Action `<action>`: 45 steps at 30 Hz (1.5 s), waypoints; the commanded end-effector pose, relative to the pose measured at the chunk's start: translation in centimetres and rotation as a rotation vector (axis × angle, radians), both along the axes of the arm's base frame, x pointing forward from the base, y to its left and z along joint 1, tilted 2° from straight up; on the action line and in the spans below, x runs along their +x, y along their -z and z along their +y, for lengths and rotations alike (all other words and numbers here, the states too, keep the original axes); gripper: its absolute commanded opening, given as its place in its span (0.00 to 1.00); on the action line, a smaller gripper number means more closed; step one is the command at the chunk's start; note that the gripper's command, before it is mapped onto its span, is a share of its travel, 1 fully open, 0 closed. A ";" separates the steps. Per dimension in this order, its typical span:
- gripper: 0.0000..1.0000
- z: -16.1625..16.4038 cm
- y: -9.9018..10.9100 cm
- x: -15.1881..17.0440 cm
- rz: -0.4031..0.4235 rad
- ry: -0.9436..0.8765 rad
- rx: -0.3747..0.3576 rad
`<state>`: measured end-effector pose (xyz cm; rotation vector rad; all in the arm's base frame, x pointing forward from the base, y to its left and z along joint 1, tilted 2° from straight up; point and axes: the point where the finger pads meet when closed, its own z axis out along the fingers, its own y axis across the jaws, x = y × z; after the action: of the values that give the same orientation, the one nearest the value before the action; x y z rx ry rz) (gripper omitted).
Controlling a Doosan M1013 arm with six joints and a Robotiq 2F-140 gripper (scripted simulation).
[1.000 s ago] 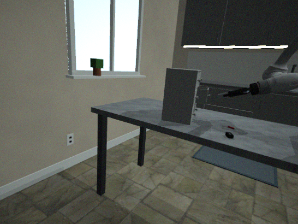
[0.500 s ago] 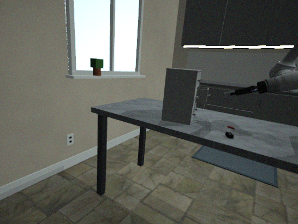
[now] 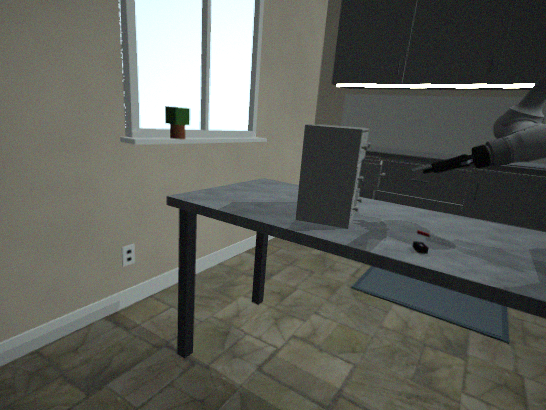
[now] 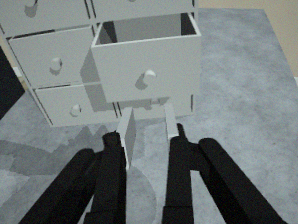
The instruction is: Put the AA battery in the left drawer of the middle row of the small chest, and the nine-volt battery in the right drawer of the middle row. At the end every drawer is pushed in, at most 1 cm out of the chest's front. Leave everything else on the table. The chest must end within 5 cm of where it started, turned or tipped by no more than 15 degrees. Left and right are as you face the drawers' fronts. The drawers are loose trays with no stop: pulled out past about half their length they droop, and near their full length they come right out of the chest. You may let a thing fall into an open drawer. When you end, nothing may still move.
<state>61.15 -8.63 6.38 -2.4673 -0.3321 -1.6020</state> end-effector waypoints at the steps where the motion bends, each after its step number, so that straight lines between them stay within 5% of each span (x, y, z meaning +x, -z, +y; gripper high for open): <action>1: 0.20 0.0 -0.3 -0.2 0.031 -0.002 -0.008; 45: 0.20 -1.7 -5.7 -5.3 0.657 -0.021 -0.193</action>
<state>56.06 -10.62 11.67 -2.8993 -0.4144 -0.8351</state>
